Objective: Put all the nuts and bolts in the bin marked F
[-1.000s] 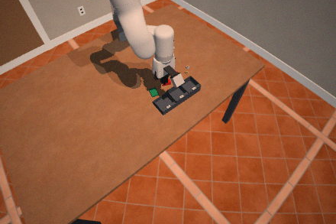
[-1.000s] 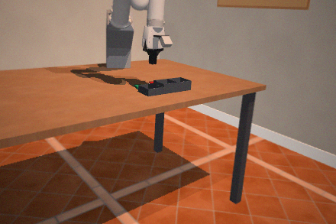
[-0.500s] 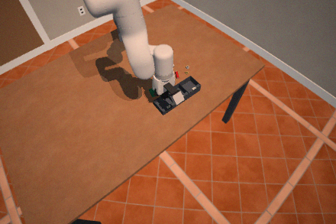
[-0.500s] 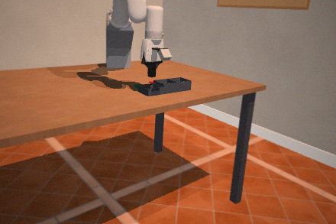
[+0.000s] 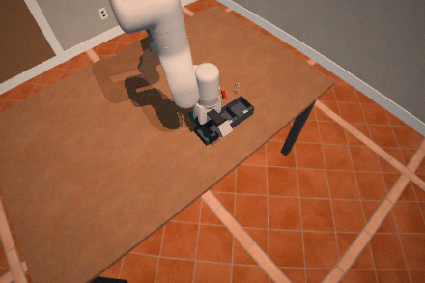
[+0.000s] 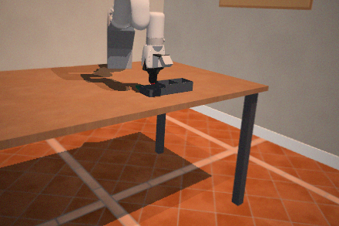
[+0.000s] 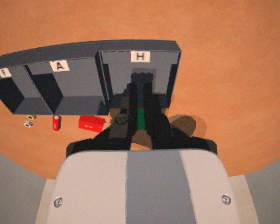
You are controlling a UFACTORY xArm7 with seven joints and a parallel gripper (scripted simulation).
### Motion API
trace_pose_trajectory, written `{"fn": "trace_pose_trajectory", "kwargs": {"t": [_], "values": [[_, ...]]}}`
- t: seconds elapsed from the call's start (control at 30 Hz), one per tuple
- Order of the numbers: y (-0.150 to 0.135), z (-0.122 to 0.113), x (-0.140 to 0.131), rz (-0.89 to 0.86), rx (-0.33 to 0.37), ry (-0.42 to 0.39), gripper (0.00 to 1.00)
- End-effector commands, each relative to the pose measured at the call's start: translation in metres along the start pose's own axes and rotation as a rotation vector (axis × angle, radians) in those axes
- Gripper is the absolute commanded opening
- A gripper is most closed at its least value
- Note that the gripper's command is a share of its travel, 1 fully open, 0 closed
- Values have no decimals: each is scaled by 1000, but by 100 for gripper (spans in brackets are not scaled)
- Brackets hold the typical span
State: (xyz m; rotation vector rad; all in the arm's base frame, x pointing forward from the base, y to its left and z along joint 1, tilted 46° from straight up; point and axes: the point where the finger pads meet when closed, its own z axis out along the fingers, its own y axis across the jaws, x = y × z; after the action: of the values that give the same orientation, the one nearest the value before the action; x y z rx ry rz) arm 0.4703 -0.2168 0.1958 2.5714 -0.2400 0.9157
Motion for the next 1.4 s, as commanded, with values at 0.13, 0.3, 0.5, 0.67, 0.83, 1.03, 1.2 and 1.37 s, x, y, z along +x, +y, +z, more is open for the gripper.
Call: {"fn": "trace_pose_trajectory", "kwargs": {"t": [0.13,0.3,0.5,0.67,0.83,1.03,1.2,1.37], "values": [[0,19,2,1,-2,11,7],[0,32,2,1,-2,11,7],[0,36,2,1,-2,11,7],[0,36,2,1,-2,11,7],[0,36,2,1,-2,11,7],[0,36,2,1,-2,11,7],[0,36,2,1,-2,11,7],[0,36,2,1,-2,11,7]]}}
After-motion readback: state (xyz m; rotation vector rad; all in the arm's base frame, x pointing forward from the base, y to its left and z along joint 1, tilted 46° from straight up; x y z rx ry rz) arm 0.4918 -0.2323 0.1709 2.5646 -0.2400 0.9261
